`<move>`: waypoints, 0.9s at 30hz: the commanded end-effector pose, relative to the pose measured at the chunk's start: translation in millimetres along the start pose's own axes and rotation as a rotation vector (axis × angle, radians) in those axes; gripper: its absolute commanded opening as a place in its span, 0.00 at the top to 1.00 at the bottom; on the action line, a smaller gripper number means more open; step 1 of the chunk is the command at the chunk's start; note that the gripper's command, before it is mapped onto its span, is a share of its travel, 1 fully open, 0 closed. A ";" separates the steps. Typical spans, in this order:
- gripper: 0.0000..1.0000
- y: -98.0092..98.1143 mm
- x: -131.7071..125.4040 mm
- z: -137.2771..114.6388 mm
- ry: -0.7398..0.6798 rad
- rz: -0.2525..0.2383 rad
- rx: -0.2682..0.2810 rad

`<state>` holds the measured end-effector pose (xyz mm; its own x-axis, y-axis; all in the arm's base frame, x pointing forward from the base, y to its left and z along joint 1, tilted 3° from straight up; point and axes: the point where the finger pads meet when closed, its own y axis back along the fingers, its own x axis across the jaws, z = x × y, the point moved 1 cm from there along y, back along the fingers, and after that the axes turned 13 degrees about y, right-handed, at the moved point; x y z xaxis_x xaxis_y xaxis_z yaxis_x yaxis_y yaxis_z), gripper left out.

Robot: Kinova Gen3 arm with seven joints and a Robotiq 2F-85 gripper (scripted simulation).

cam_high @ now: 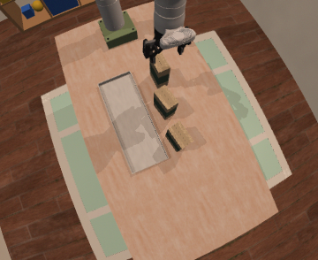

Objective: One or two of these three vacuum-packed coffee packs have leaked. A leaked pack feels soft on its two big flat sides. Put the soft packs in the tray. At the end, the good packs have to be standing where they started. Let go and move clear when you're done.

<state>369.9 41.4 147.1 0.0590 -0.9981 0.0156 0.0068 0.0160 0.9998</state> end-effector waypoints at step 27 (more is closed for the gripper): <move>0.00 -0.2 3.6 23.9 0.043 0.007 -0.024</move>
<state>346.4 36.8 146.4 0.1024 -0.9945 0.0206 0.0323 0.0240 0.9992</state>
